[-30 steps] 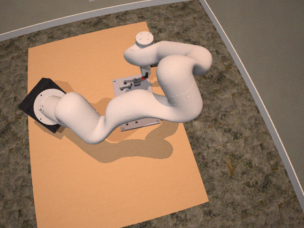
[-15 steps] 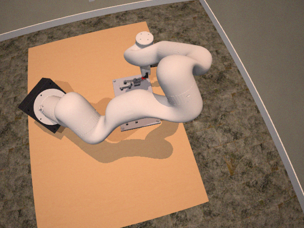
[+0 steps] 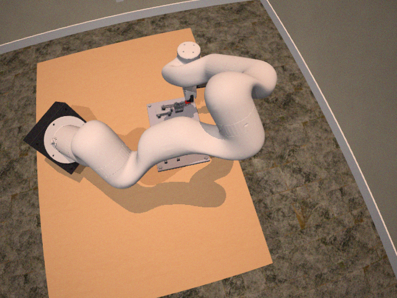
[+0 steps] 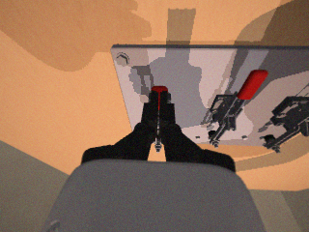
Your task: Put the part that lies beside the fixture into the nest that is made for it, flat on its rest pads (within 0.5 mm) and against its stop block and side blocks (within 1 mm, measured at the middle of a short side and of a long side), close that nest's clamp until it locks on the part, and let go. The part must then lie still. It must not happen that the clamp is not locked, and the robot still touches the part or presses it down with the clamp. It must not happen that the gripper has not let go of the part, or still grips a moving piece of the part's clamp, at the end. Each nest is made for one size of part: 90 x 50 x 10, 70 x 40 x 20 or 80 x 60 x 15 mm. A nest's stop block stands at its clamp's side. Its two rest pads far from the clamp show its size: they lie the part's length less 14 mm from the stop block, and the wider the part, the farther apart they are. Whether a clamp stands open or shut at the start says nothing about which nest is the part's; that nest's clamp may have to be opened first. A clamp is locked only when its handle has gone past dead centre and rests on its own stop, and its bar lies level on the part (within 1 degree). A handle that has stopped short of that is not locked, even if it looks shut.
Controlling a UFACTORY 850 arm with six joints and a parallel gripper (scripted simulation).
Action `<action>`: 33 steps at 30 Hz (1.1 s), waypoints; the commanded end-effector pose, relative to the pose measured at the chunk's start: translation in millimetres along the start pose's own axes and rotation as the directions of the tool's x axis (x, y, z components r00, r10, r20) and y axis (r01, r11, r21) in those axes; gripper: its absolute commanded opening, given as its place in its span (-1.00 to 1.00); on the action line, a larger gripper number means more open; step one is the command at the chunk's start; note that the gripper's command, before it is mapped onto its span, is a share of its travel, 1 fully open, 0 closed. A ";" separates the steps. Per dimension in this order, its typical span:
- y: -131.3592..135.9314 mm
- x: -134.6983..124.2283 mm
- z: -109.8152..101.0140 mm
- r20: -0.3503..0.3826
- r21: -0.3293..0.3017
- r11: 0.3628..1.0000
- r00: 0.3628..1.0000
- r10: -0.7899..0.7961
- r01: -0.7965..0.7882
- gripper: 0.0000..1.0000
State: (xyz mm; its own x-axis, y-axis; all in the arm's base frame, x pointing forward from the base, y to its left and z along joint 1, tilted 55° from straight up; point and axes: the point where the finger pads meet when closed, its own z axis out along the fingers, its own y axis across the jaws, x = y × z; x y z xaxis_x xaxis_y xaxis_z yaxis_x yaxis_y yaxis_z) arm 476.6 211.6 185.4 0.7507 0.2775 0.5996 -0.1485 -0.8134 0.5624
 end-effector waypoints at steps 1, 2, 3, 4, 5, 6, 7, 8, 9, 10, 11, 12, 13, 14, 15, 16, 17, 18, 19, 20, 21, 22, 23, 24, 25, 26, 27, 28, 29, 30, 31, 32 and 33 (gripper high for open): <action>-0.3 0.4 -0.4 -0.001 0.001 1.000 1.000 0.000 0.000 -1.00; -0.3 0.4 -0.4 -0.001 0.001 1.000 1.000 0.000 0.000 -1.00; -0.3 0.4 -0.3 -0.001 0.001 1.000 1.000 0.000 0.000 -1.00; -0.3 0.4 0.0 -0.001 0.001 1.000 1.000 0.000 0.000 -1.00; -0.3 0.4 0.4 -0.001 0.001 1.000 1.000 0.000 0.000 -1.00; -0.3 0.4 0.8 -0.001 0.001 1.000 1.000 0.000 0.000 -1.00; -0.3 0.4 1.1 -0.001 0.001 1.000 1.000 0.000 0.000 -1.00; -0.3 0.4 1.4 -0.001 0.001 1.000 1.000 0.000 0.000 -1.00; -0.3 0.4 1.5 -0.001 0.001 1.000 1.000 0.000 0.000 -1.00; -0.3 0.4 1.6 -0.001 0.001 1.000 1.000 0.000 0.000 -1.00; -0.3 0.4 1.6 -0.001 0.001 1.000 1.000 0.000 0.000 -1.00; -0.3 0.4 1.6 -0.001 0.001 1.000 1.000 0.000 0.000 -1.00; -0.3 0.4 1.6 -0.001 0.001 1.000 1.000 0.000 0.000 -1.00; -0.3 0.4 1.6 -0.001 0.001 1.000 1.000 0.000 0.000 -1.00; -0.3 0.4 1.6 -0.001 0.001 1.000 1.000 0.000 0.000 -1.00; -0.3 0.4 1.6 -0.001 0.001 1.000 1.000 0.000 0.000 -1.00; -0.3 0.4 1.6 -0.001 0.001 1.000 1.000 0.000 0.000 -1.00; -0.3 0.4 1.6 -0.001 0.001 1.000 1.000 0.000 0.000 -1.00; -0.3 0.4 1.6 -0.001 0.001 1.000 1.000 0.000 0.000 -1.00; -0.3 0.4 1.6 -0.001 0.001 1.000 1.000 0.000 0.000 -1.00; -0.3 0.4 1.6 -0.001 0.001 1.000 1.000 0.000 0.000 -1.00; -0.3 0.4 1.6 -0.001 0.001 1.000 1.000 0.000 0.000 -1.00; -0.3 0.4 1.7 -0.001 0.001 1.000 1.000 0.000 0.000 -1.00; -0.3 0.4 2.0 -0.001 0.001 1.000 1.000 0.000 0.000 -1.00; -0.3 0.4 2.4 -0.001 0.001 1.000 1.000 0.000 0.000 -1.00; -0.3 0.4 2.8 -0.001 0.001 1.000 1.000 0.000 0.000 -1.00; -0.3 0.4 3.1 -0.001 0.001 1.000 1.000 0.000 0.000 -1.00; -0.3 0.4 3.4 -0.001 0.001 1.000 1.000 0.000 0.000 -1.00; -0.3 0.4 3.5 -0.001 0.001 1.000 1.000 0.000 0.000 -1.00; -0.3 0.4 3.5 -0.001 0.001 1.000 1.000 0.000 0.000 -1.00; -0.3 0.4 3.5 -0.001 0.001 1.000 1.000 0.000 0.000 -1.00; -0.3 0.4 3.6 -0.001 0.001 1.000 1.000 0.000 0.000 -1.00; -0.3 0.4 3.6 -0.001 0.001 1.000 1.000 0.000 0.000 -1.00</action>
